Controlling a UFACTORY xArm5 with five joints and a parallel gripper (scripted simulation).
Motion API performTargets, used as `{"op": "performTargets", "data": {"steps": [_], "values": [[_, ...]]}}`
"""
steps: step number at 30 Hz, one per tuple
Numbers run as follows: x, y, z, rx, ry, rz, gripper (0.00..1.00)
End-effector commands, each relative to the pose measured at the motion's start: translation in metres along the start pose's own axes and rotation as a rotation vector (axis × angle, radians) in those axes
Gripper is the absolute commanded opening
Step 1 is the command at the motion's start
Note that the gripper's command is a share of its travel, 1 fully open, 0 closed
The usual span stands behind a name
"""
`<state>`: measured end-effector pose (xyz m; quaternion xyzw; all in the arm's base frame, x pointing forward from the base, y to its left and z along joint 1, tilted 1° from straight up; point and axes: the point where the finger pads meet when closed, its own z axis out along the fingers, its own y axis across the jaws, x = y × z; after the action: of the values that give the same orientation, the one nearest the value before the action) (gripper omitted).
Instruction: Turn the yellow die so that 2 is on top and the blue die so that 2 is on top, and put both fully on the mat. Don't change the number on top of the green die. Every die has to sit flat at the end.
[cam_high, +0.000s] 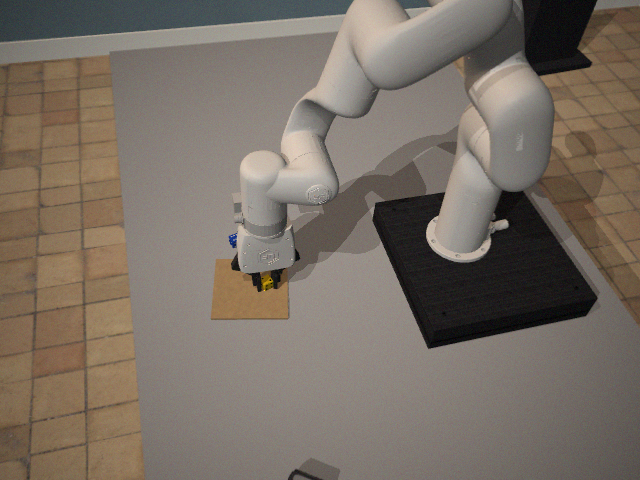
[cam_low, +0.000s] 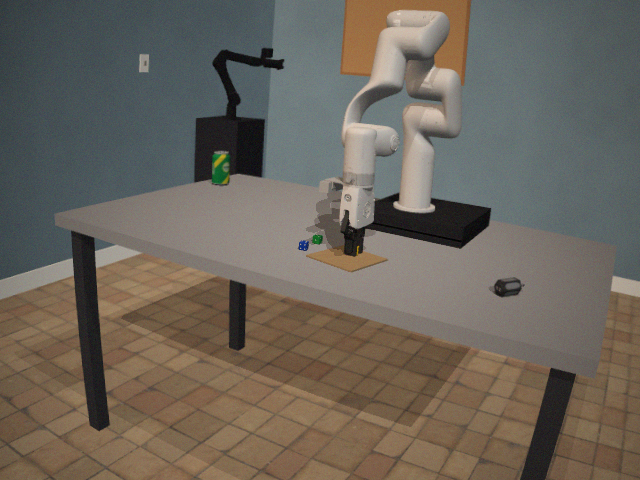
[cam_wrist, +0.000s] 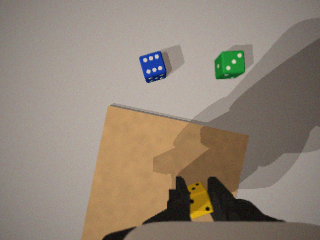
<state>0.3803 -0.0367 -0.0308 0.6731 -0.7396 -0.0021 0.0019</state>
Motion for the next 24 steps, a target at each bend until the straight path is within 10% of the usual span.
{"op": "performTargets", "data": {"steps": [1,24], "values": [[0.0,-0.0013,-0.0009,0.003,0.0,0.0,0.15],[0.0,-0.0013,-0.0009,0.003,0.0,0.0,0.36]]}}
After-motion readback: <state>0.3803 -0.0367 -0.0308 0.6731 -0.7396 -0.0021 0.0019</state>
